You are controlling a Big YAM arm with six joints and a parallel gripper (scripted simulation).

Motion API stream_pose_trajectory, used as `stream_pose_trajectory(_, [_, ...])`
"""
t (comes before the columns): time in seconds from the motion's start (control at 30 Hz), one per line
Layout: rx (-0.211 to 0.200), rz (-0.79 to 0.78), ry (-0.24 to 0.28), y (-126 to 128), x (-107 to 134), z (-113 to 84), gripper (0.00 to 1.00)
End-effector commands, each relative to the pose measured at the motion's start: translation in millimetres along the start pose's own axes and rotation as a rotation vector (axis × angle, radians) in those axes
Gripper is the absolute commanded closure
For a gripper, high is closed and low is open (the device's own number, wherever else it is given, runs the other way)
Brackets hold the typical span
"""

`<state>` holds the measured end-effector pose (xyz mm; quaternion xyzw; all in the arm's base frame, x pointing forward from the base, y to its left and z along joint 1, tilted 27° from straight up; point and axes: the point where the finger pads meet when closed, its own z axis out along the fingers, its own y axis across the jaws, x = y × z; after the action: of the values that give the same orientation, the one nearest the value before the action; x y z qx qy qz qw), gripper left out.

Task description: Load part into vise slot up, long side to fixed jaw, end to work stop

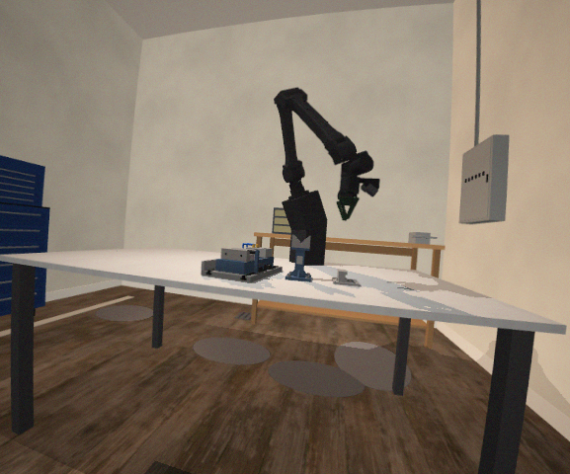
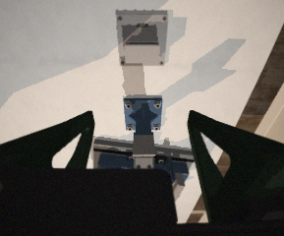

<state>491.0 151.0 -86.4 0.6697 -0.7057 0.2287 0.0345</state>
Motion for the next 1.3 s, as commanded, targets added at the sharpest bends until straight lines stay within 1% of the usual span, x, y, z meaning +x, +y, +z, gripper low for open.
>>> stream_pose_trajectory(0.0, [0.047,0.031,-0.024,-20.6,-7.4,-14.1,0.19])
stream_pose_trajectory(0.47, [0.046,0.030,-0.023,-20.4,-7.4,-12.4,0.19])
stream_pose_trajectory(0.6, [0.040,0.028,-0.020,-18.9,-6.8,-7.8,0.19])
stream_pose_trajectory(0.77, [0.023,0.022,-0.011,-14.9,-4.6,3.4,0.19])
stream_pose_trajectory(0.93, [0.022,0.022,-0.010,-16.4,-2.5,5.9,0.19])
stream_pose_trajectory(1.07, [0.026,0.010,-0.013,-16.5,-6.0,6.6,0.19])
stream_pose_trajectory(1.27, [0.025,0.019,-0.012,-19.1,-2.8,13.7,0.19])
